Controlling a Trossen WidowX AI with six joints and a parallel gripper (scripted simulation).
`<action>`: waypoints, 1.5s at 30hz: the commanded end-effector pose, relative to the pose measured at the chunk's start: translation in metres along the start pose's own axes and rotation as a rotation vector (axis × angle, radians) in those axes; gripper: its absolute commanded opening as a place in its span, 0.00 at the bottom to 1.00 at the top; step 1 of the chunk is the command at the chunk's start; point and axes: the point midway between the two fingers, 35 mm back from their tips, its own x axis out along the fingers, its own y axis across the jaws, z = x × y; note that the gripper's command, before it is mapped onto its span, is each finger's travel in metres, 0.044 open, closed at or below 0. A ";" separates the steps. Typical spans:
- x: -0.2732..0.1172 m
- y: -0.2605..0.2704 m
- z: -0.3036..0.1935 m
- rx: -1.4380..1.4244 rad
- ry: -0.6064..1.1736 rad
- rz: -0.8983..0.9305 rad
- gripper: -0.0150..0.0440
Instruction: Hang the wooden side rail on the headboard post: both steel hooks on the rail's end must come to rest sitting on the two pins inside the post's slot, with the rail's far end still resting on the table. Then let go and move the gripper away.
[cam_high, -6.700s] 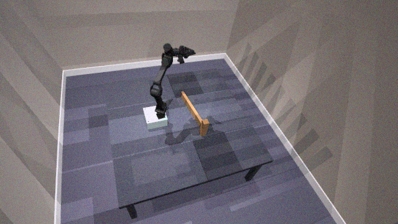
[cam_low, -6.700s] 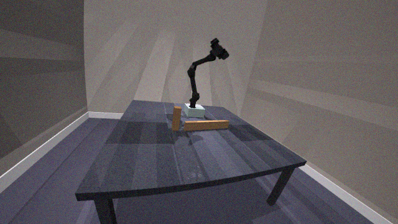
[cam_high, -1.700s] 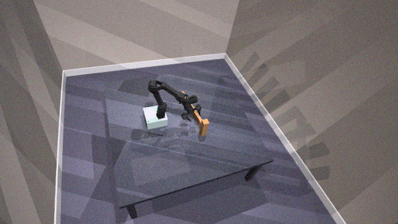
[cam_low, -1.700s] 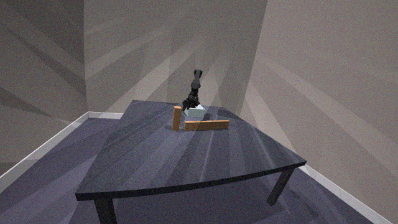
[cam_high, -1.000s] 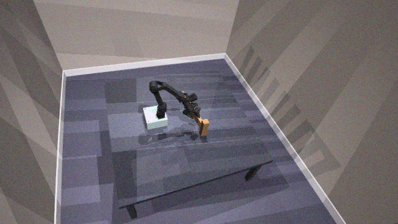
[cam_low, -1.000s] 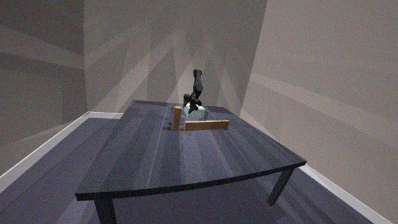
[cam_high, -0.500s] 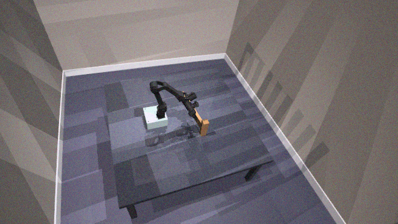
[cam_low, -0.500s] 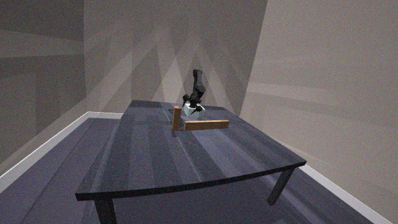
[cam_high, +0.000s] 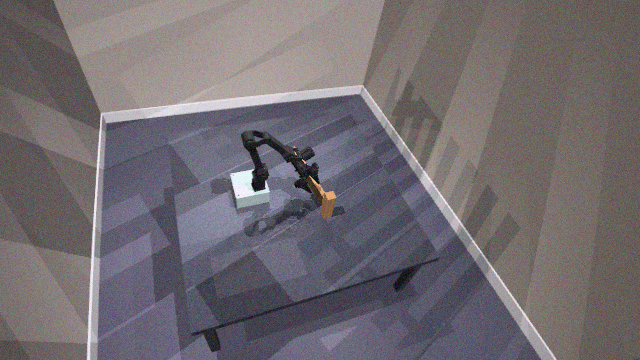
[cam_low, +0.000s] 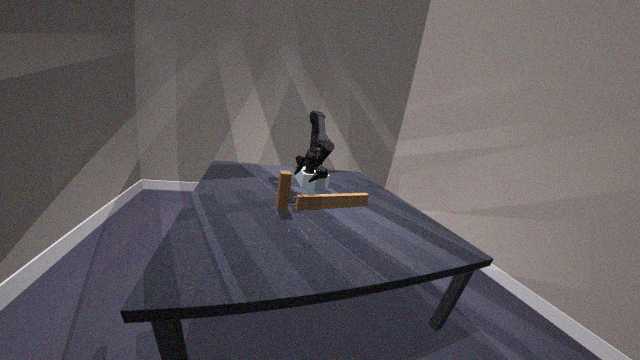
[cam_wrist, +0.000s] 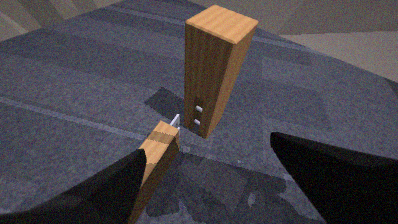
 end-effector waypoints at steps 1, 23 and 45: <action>-0.001 0.000 -0.003 0.118 -0.013 -0.011 1.00; -0.001 0.000 -0.003 0.118 -0.013 -0.011 1.00; 0.008 0.054 0.014 -1.496 0.333 0.469 1.00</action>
